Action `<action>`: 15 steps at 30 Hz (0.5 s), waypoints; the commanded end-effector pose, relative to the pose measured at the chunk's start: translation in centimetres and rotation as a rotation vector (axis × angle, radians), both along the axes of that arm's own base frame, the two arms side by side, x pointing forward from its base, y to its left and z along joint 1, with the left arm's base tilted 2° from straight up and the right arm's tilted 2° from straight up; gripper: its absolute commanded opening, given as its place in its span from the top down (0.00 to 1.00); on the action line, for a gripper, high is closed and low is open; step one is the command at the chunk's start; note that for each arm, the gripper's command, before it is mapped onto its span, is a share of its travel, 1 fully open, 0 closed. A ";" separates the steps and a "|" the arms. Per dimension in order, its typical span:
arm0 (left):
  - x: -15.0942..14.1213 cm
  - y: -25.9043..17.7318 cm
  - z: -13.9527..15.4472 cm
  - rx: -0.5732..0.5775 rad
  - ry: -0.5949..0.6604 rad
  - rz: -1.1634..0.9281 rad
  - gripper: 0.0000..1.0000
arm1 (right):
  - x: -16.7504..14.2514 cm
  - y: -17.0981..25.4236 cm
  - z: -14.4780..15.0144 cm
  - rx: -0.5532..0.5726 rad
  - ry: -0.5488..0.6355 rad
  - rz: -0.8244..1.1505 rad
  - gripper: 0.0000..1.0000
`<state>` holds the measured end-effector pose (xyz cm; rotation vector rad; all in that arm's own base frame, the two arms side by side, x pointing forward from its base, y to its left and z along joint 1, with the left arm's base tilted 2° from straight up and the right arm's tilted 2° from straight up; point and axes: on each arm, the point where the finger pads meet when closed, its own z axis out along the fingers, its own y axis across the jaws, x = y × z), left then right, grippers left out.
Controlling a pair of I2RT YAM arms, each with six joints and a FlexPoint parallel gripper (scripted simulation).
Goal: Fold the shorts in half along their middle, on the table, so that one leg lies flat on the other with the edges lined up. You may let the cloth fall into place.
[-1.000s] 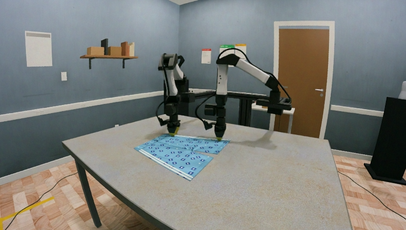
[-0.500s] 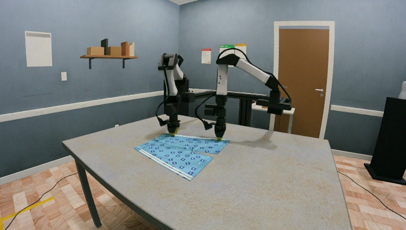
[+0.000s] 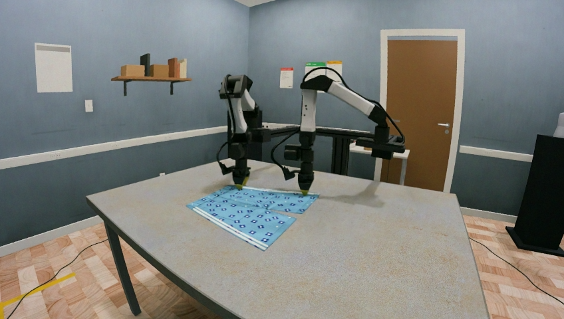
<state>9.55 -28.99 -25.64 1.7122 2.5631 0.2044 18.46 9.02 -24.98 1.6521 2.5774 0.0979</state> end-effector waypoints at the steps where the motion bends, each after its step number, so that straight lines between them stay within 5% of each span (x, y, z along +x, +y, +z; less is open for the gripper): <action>1: 1.6 1.9 -1.1 0.032 -0.055 0.018 0.74 | 3.1 0.9 -0.7 0.032 -0.113 -0.001 0.74; 6: 2.0 0.7 -1.0 0.008 -0.062 0.021 0.74 | 3.1 0.9 -0.8 0.032 -0.113 -0.001 0.74; 7: 2.0 0.7 -1.0 0.008 -0.062 0.021 0.84 | 3.1 0.9 -0.8 0.032 -0.113 -0.001 0.84; 15: 2.0 0.7 -1.0 0.008 -0.062 0.021 0.84 | 3.1 0.9 -0.8 0.032 -0.113 -0.002 0.84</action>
